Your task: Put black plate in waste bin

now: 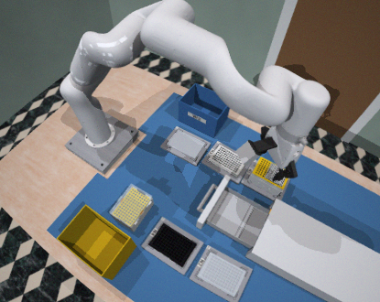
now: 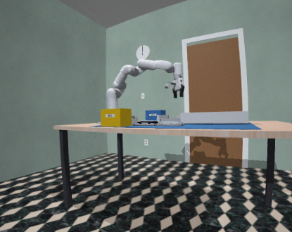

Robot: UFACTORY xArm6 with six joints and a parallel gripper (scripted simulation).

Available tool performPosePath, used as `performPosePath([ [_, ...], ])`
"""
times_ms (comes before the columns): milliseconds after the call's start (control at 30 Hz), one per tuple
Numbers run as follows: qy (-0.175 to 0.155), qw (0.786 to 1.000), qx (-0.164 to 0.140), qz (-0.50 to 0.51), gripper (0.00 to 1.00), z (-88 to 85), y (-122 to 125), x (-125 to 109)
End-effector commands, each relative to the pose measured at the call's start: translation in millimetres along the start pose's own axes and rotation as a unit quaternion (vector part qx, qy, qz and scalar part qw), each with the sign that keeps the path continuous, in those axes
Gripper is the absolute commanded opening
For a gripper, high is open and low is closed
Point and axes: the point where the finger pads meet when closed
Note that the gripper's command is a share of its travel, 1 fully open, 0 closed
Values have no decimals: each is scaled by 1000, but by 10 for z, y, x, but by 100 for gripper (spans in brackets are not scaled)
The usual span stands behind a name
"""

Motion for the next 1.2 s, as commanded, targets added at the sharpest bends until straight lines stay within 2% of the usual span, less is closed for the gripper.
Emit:
performPosePath([
  [0,-2,1000,2,0,100,-27,-7,-6],
  [200,-3,997,4,-83,100,-150,38,186],
  [300,-4,993,4,-119,100,-150,38,186],
  [533,-3,977,5,-214,100,-222,98,366],
  [600,-3,977,5,-214,100,-222,98,366],
  [933,-3,936,5,-351,100,-297,191,599],
  [1100,-3,908,5,-418,100,-332,255,740],
  [1167,-3,908,5,-418,100,-332,255,740],
])
Point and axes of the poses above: the point where the finger pads meet when closed, its own z axis out along the fingers, its own y axis across the jaws, x = y × z, and after that the axes turned 5 degrees about -z, right-handed
